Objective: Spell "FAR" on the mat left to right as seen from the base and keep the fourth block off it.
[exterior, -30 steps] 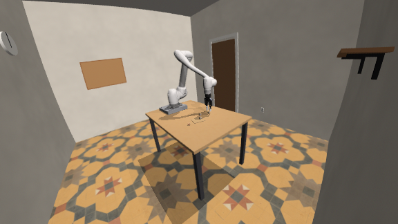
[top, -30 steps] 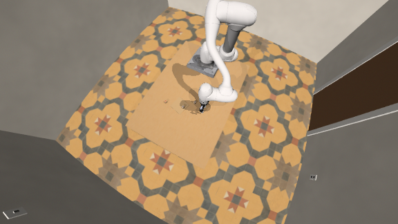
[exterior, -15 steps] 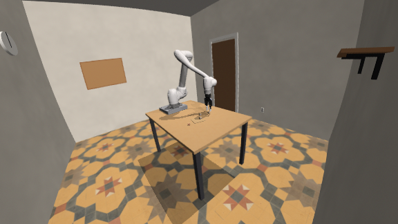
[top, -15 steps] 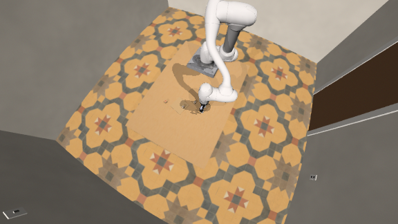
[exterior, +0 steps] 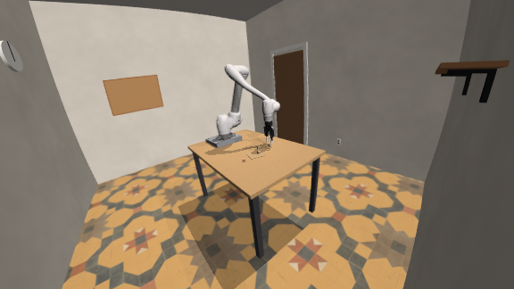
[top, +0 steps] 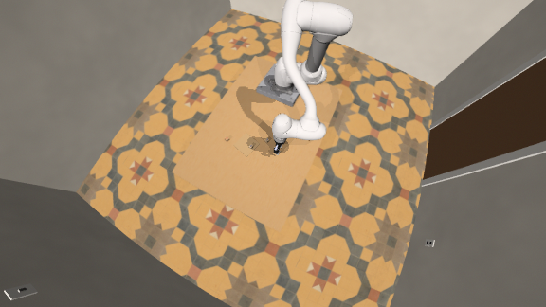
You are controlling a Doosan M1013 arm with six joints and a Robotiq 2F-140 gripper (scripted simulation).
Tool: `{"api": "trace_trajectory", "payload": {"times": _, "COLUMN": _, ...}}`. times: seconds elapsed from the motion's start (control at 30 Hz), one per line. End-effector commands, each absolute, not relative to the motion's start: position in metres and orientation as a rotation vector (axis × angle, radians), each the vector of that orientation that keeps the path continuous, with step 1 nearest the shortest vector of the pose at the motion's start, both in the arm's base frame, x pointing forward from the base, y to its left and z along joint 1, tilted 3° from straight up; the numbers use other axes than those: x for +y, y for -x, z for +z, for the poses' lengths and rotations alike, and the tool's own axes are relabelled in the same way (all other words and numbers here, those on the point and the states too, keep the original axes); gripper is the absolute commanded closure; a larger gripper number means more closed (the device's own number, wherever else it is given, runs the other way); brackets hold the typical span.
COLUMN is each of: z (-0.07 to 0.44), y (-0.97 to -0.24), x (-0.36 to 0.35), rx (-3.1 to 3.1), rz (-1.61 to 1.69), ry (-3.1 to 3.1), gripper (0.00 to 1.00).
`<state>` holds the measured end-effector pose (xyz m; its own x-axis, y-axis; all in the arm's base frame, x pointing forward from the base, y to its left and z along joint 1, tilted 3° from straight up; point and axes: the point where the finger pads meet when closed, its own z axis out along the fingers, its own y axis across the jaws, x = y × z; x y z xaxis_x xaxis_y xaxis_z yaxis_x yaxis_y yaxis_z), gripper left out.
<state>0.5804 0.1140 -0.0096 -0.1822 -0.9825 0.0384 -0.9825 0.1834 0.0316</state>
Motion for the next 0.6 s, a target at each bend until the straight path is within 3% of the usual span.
{"api": "trace_trajectory", "payload": {"times": 0.0, "z": -0.0124, "y": -0.5777, "x": 0.1147, "rx": -2.375, "rz": -0.002, "ry": -1.977, "gripper": 0.63}}
{"api": "trace_trajectory", "payload": {"times": 0.57, "z": -0.0124, "y": -0.5777, "x": 0.1147, "rx": -2.375, "rz": -0.002, "ry": -1.977, "gripper": 0.63}}
